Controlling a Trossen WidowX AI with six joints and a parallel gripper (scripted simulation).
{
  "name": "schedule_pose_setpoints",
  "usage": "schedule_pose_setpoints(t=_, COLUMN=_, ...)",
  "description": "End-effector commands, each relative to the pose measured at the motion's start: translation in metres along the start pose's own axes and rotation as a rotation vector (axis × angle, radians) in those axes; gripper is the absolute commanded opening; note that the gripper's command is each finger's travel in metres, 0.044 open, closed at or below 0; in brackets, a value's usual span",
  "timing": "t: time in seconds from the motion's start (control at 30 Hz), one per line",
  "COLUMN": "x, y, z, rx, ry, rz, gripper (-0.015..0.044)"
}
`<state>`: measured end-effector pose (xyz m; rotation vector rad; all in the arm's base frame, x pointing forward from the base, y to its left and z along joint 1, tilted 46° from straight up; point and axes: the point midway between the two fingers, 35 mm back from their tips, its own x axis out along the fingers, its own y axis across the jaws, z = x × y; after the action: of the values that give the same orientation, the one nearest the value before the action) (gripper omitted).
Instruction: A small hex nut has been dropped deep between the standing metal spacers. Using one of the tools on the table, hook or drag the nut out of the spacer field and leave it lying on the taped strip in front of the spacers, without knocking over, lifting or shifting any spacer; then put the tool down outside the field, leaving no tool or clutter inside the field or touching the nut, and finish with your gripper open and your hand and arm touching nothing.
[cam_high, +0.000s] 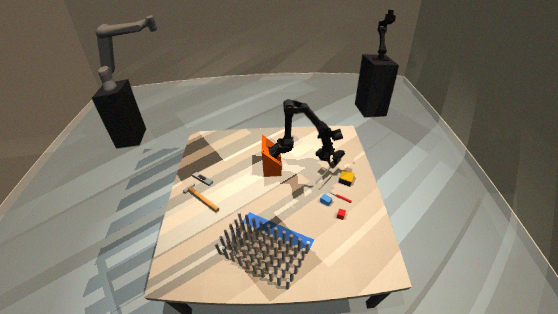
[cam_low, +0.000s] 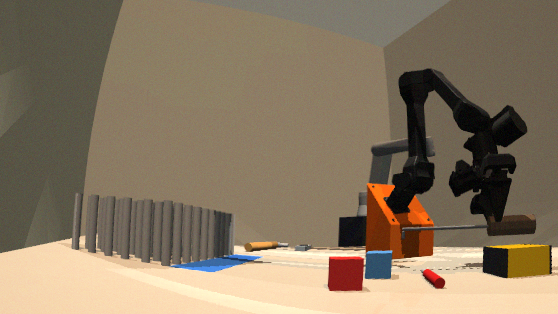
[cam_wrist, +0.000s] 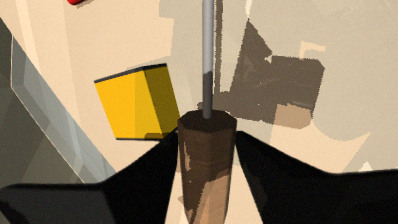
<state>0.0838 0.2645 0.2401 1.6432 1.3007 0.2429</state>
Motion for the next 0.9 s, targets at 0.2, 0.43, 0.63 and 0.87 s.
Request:
schedule_pose_setpoints(t=0.2, x=-0.008, y=-0.022, z=0.018, rx=-0.001, ry=-0.002, rz=-0.003, gripper=0.0000)
schedule_pose_setpoints(t=0.43, x=-0.008, y=-0.031, z=0.024, rx=-0.001, ry=-0.003, rz=-0.004, gripper=0.0000)
schedule_pose_setpoints(t=0.63, x=0.000, y=-0.033, z=0.023, rx=-0.002, ry=-0.002, rz=-0.005, gripper=0.0000)
schedule_pose_setpoints(t=0.87, x=0.011, y=-0.037, z=0.022, rx=-0.002, ry=-0.001, rz=-0.006, gripper=0.0000)
